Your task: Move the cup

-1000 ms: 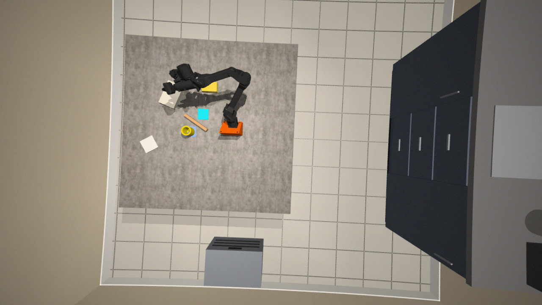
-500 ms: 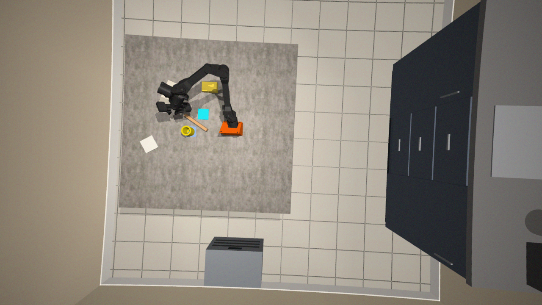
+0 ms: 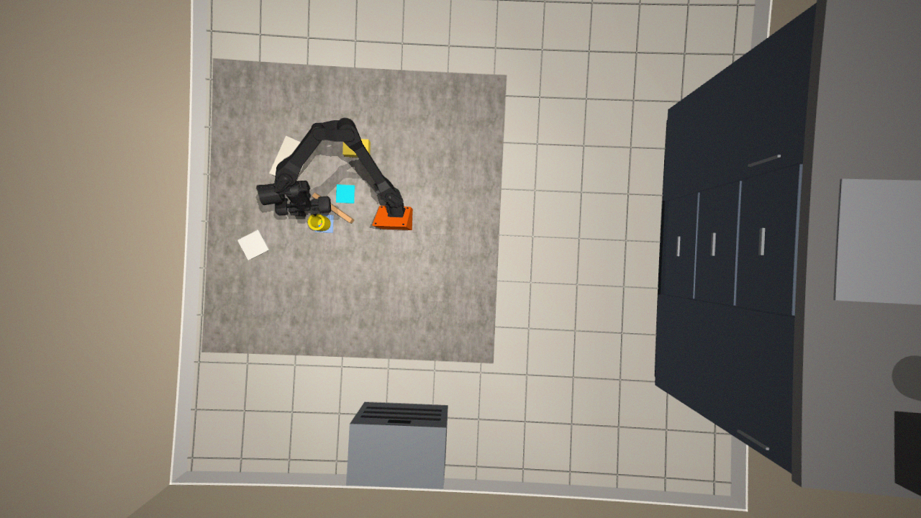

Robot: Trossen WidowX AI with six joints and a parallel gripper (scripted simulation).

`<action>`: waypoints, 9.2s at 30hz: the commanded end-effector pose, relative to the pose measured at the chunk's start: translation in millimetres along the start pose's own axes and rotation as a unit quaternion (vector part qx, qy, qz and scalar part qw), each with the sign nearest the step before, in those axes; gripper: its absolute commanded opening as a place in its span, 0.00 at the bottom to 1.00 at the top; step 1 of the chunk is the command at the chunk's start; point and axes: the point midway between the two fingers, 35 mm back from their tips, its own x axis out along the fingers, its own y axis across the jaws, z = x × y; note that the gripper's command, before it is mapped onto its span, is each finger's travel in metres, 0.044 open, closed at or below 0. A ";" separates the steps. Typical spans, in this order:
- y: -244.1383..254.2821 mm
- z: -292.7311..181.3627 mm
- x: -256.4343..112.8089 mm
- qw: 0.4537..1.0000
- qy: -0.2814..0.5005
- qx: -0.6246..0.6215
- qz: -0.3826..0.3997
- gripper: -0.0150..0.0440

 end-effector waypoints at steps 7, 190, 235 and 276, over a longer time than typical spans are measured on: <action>-23.6 -32.1 17.2 0.980 -0.144 0.094 -0.104 0.54; -103.0 51.2 -17.7 0.979 -0.146 0.092 -0.106 0.25; -135.6 86.4 -14.5 0.979 -0.147 0.091 -0.107 0.25; -144.1 95.0 12.2 0.979 -0.146 0.095 -0.108 0.34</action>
